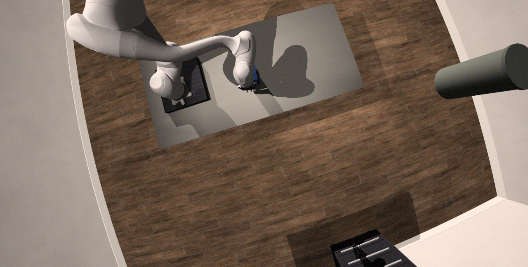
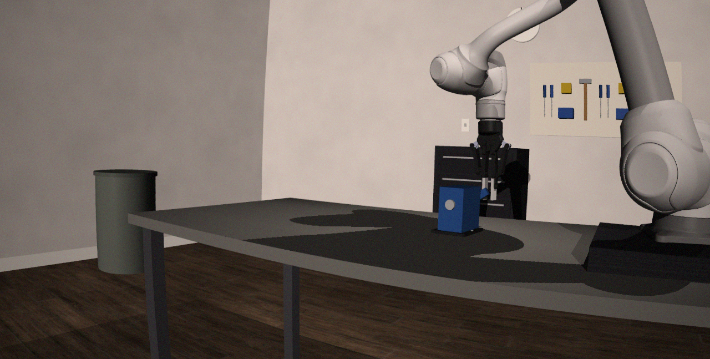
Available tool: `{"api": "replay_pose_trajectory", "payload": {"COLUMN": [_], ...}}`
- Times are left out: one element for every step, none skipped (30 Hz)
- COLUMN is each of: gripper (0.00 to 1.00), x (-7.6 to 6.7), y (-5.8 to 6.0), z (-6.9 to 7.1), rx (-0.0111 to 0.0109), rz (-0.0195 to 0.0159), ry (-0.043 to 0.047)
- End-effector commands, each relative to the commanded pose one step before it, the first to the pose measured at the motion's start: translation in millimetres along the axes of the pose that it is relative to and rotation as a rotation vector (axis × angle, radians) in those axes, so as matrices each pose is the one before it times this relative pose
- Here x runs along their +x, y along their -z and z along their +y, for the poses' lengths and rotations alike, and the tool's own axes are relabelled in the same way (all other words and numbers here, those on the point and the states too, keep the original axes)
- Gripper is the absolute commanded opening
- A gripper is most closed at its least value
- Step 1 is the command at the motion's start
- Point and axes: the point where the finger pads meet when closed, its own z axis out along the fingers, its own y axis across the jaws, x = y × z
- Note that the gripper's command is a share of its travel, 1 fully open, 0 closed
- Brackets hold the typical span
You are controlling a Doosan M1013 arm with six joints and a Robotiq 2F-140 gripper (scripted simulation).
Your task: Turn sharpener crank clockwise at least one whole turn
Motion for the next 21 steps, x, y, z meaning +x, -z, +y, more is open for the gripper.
{"api": "replay_pose_trajectory", "payload": {"gripper": [0.0, 0.0, 0.0, 0.0, 0.0, 0.0, 0.0, 0.0, 0.0, 0.0, 0.0, 0.0, 0.0, 0.0, 0.0, 0.0, 0.0, 0.0, 0.0, 0.0, 0.0], "x": [-0.11, 0.0, 0.0, 0.0, 0.0, 0.0, 0.0, 0.0, 0.0, 0.0, 0.0, 0.0, 0.0, 0.0, 0.0, 0.0, 0.0, 0.0, 0.0, 0.0, 0.0], "y": [11.62, 1.24, 1.06, 0.0, 0.0, 1.01, 0.86, 0.78, 0.67, 0.55, 0.51, 0.33, 0.31, 0.19, 0.11, 0.1, -0.02, -0.05, -0.04, -0.04, 0.0], "z": [13.78, 1.97, 2.04, 0.0, 0.0, 2.04, 2.07, 2.06, 2.06, 2.05, 1.99, 1.98, 1.9, 1.85, 1.77, 1.66, 1.46, 1.33, 1.22, 1.11, 0.0], "rx": [-0.01727, 0.0, 0.0, 0.0, 0.0, 0.0, 0.0, 0.0, 0.0, 0.0, 0.0, 0.0, 0.0, 0.0, 0.0, 0.0, 0.0, 0.0, 0.0, 0.0, 0.0], "rz": [-0.00416, 0.0, 0.0, 0.0, 0.0, 0.0, 0.0, 0.0, 0.0, 0.0, 0.0, 0.0, 0.0, 0.0, 0.0, 0.0, 0.0, 0.0, 0.0, 0.0, 0.0], "ry": [0.00547, 0.0, 0.0, 0.0, 0.0, 0.0, 0.0, 0.0, 0.0, 0.0, 0.0, 0.0, 0.0, 0.0, 0.0, 0.0, 0.0, 0.0, 0.0, 0.0, 0.0]}}
